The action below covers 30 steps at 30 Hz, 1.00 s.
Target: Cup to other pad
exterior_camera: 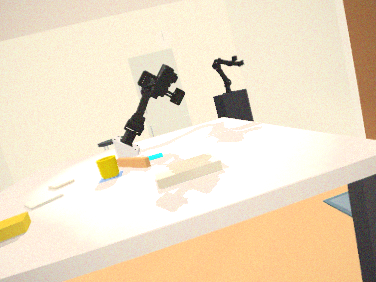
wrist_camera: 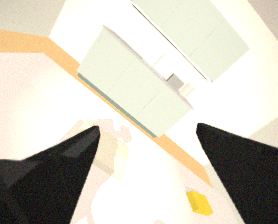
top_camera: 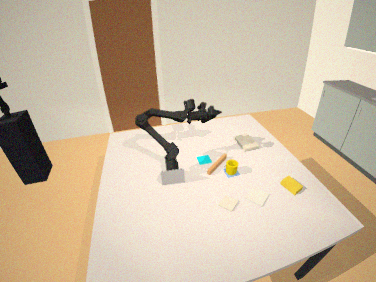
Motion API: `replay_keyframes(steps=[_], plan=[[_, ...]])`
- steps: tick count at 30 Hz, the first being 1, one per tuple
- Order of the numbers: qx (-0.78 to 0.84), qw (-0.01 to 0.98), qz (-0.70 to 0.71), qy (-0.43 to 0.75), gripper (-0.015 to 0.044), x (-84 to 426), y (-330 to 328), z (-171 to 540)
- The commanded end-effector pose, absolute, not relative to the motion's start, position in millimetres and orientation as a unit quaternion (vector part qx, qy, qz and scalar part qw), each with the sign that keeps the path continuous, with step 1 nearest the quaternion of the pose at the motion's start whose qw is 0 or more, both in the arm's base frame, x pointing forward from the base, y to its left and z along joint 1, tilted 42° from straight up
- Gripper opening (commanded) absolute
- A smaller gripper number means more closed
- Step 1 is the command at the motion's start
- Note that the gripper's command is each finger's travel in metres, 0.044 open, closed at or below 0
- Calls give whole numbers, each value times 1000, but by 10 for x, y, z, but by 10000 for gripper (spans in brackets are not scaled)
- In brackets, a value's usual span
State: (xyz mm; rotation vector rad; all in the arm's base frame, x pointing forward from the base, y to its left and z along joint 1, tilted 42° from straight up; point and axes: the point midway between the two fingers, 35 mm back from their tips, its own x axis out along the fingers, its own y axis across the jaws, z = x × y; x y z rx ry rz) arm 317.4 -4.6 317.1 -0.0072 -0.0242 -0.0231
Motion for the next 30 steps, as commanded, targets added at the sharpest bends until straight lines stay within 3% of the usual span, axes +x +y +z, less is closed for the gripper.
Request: replay_keyframes(steps=[1, 9, 14, 20, 28, 30], plan=[[-1, 1000, -12, -6, 374, 3190, -52, 3151], [144, 956, -39, 250, 166, 3656, -451, 2173], [281, 868, -85, 401, 166, 3680, -742, 1517], [457, 695, -156, 533, 166, 3489, -1024, 872], [658, 369, -248, 607, 166, 3115, -1230, 377], [671, 339, -256, 608, 166, 3089, -1245, 357]])
